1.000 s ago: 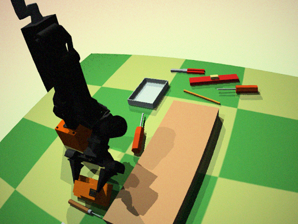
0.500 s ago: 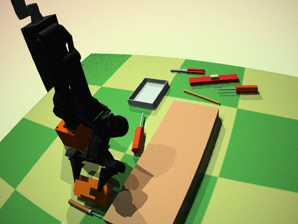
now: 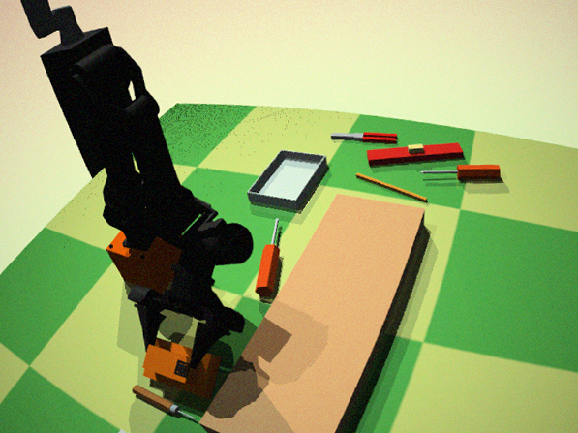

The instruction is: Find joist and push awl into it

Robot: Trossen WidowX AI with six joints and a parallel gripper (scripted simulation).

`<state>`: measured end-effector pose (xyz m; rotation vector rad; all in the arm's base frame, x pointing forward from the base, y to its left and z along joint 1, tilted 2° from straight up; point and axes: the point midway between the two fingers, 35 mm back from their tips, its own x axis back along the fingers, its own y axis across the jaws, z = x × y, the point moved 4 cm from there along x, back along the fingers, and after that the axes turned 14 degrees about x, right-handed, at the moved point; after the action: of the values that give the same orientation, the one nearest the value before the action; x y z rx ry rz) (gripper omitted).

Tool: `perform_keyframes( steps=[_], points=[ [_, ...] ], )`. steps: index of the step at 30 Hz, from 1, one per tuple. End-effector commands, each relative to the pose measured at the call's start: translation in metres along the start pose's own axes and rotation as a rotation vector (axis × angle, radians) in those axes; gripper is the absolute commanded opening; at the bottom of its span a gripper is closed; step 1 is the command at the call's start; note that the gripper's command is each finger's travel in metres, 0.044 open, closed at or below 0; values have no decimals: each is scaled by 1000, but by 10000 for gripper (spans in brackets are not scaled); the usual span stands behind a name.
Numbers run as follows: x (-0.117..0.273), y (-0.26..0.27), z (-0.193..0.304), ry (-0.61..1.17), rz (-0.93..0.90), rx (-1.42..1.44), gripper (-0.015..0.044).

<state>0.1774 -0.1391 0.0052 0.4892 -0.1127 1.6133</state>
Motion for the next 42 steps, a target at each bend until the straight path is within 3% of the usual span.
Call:
perform_keyframes(
  steps=[1,42],
  points=[
    [1,-1,-3,-10,8,1,381],
    [11,-3,-13,-11,9,1,381]
  ],
)
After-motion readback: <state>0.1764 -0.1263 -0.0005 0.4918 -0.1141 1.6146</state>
